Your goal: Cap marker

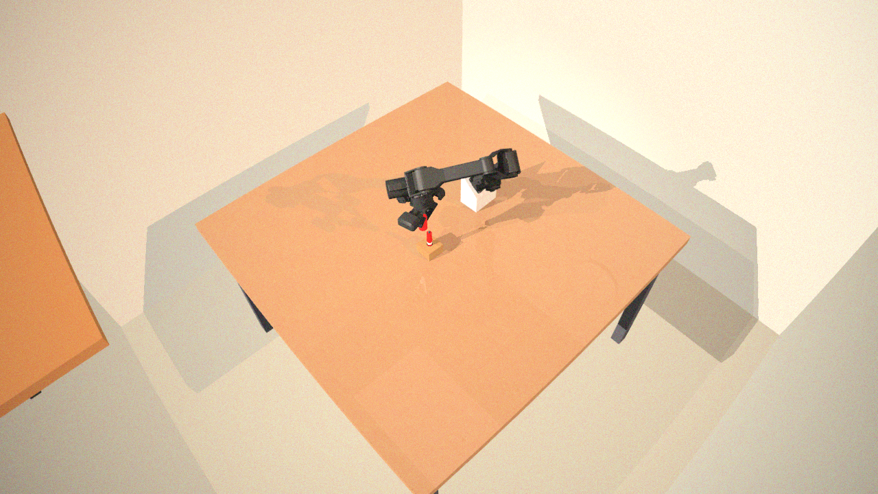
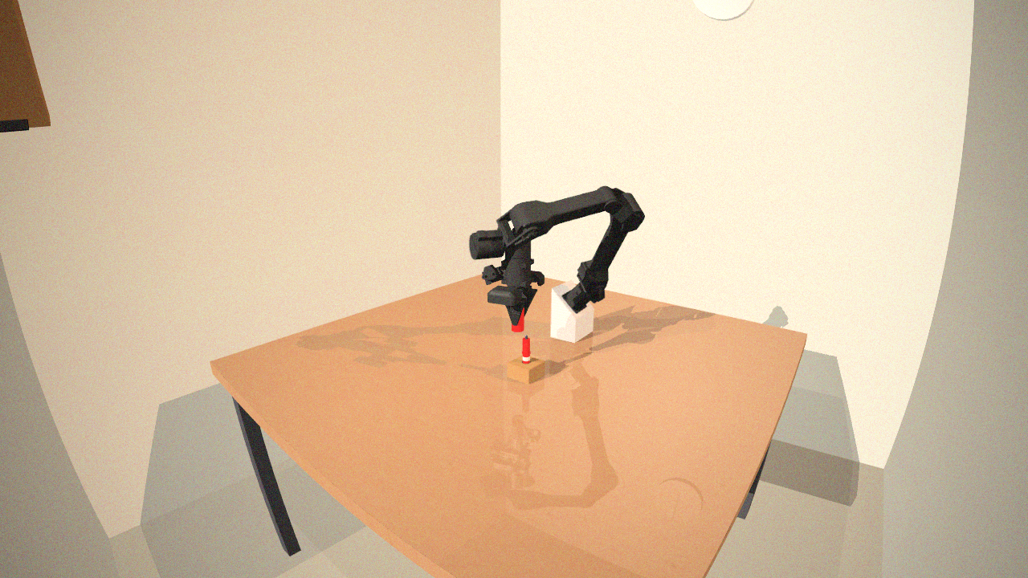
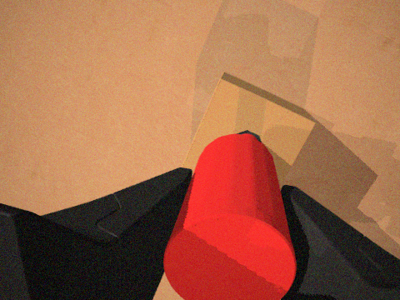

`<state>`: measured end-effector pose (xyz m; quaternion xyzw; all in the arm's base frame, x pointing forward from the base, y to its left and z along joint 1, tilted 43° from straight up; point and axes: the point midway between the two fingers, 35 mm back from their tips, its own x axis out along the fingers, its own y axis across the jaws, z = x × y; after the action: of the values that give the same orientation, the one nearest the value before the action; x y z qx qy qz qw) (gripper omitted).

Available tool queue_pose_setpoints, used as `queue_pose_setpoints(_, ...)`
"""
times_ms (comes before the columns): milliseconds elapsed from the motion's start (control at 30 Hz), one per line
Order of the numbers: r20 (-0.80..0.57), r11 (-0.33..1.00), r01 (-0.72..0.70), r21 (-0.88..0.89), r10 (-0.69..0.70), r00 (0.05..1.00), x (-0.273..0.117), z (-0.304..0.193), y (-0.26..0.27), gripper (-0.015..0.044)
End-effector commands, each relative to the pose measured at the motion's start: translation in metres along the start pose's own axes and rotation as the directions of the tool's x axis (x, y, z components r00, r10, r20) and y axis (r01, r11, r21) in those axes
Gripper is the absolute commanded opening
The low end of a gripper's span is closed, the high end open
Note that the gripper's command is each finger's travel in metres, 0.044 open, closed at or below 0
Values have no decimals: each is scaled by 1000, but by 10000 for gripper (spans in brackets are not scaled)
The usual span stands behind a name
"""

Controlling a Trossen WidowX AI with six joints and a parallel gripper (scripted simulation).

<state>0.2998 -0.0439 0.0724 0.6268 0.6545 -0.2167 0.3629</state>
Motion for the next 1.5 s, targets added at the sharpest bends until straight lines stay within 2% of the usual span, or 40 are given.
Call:
queue_pose_setpoints(0,-8,1000,1,9,-1,1000,-3,-11,-5,0)
queue_pose_setpoints(500,-9,1000,1,10,-1,1000,3,-17,-7,0)
queue_pose_setpoints(1467,-10,1000,0,9,0,1000,50,-18,-7,0)
